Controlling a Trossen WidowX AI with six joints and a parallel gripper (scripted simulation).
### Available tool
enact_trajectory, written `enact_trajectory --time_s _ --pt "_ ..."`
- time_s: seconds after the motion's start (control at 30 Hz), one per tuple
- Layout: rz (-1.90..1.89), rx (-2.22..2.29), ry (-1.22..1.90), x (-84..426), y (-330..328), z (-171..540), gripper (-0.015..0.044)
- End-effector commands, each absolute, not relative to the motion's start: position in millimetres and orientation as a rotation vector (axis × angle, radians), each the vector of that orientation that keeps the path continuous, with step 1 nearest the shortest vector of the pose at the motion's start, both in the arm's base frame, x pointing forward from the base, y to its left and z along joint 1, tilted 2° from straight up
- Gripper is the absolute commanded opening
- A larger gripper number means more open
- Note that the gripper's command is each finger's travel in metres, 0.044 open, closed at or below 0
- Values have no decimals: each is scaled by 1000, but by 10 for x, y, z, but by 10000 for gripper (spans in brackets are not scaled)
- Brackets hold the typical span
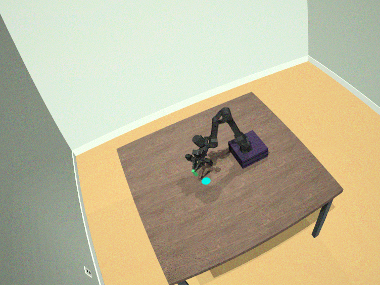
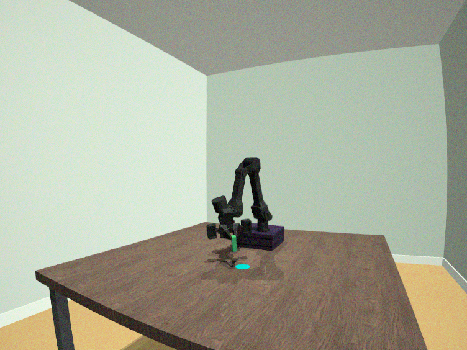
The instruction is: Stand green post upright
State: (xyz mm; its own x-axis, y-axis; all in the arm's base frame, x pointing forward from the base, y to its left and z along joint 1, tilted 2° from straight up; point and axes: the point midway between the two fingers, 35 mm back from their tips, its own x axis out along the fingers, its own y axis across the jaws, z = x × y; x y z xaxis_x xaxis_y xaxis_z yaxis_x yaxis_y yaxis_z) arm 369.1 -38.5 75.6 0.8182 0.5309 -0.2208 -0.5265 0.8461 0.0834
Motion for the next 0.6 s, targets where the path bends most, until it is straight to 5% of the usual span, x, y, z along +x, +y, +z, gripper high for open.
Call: enact_trajectory --time_s 0.0,0.57 --pt "573 24 227 3651 -378 764 23" --pt "608 11 152 3467 -350 832 23"
